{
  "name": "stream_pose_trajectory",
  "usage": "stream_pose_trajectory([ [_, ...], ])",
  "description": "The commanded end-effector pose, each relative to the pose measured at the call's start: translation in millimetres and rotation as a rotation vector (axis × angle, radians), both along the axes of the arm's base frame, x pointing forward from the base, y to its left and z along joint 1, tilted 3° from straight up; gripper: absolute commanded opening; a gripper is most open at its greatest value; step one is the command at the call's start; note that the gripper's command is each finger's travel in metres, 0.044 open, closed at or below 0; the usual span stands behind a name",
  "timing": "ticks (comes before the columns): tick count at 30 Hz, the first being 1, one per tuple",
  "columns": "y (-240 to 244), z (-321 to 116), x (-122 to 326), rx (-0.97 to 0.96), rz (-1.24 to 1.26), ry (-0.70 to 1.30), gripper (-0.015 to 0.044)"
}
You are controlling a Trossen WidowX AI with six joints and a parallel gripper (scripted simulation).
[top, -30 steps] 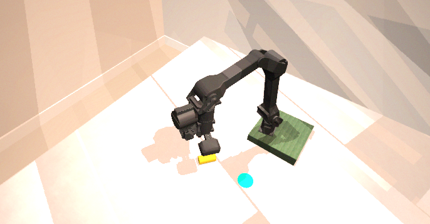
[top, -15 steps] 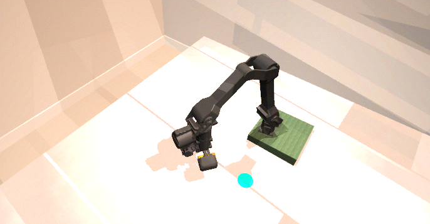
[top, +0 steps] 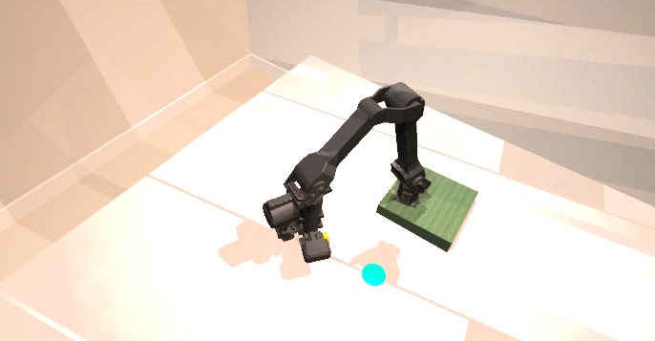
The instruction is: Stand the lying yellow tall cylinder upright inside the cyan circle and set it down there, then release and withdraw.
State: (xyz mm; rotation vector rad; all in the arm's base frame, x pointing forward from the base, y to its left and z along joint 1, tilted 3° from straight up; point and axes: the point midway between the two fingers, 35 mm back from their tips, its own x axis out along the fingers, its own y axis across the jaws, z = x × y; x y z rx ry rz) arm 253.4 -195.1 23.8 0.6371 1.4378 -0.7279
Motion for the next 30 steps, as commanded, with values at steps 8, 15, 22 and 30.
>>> stream_pose_trajectory([
  [8,1,18,5,-0.011,0.043,-0.021,0.0105],
  [15,1,40,7,-0.01,0.039,-0.019,0.0105],
  [22,2,63,7,-0.008,0.033,-0.015,0.0105],
  [30,4,89,4,-0.005,0.021,-0.007,0.0105],
])
